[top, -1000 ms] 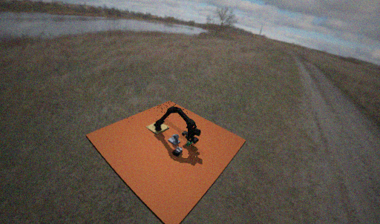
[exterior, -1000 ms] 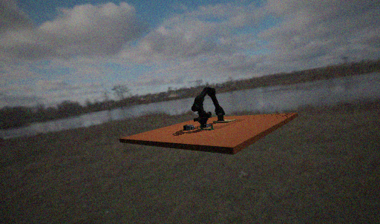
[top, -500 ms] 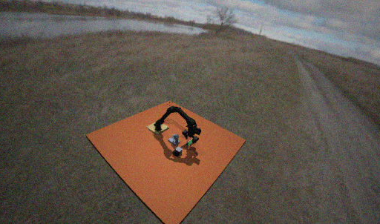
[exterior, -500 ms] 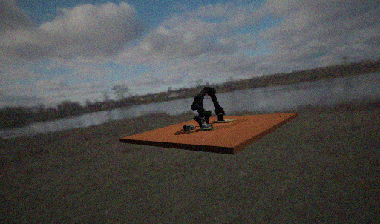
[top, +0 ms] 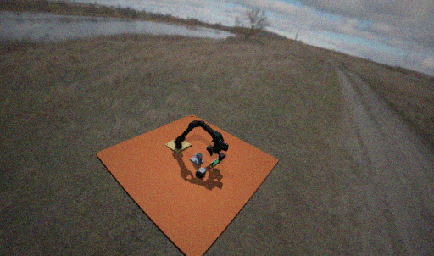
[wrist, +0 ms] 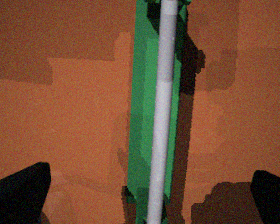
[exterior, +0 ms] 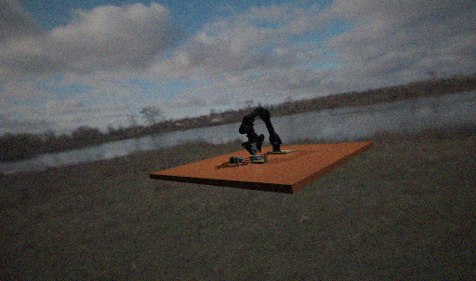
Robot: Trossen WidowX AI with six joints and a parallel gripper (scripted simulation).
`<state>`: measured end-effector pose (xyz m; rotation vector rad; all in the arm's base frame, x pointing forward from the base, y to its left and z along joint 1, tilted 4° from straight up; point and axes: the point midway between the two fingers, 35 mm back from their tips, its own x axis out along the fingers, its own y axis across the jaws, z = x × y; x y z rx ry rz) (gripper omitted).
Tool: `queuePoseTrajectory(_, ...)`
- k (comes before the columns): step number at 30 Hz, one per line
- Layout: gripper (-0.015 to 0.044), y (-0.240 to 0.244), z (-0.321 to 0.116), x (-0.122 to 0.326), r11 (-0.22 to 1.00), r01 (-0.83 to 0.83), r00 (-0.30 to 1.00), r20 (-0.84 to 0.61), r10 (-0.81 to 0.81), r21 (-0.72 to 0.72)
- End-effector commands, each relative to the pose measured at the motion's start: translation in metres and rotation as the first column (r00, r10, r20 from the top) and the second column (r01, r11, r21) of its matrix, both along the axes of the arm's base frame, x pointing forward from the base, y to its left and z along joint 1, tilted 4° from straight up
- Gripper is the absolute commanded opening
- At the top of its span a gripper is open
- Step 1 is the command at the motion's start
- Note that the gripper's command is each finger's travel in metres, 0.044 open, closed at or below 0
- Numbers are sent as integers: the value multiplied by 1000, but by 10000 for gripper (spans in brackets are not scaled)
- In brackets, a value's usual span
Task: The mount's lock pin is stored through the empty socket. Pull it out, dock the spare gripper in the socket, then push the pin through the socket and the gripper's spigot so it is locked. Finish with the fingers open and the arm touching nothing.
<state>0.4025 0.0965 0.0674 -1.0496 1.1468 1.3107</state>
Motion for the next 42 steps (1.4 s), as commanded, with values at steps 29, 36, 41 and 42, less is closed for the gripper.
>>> queuePoseTrajectory(29,440,-1,87,4,999,30,999,32,-30,11)
queuePoseTrajectory(36,440,-3,95,4,999,48,998,40,-48,8)
queuePoseTrajectory(41,440,-35,90,13,861,506,862,-16,-507,-42)
queuePoseTrajectory(42,440,-43,88,15,799,599,799,-23,-601,-57)
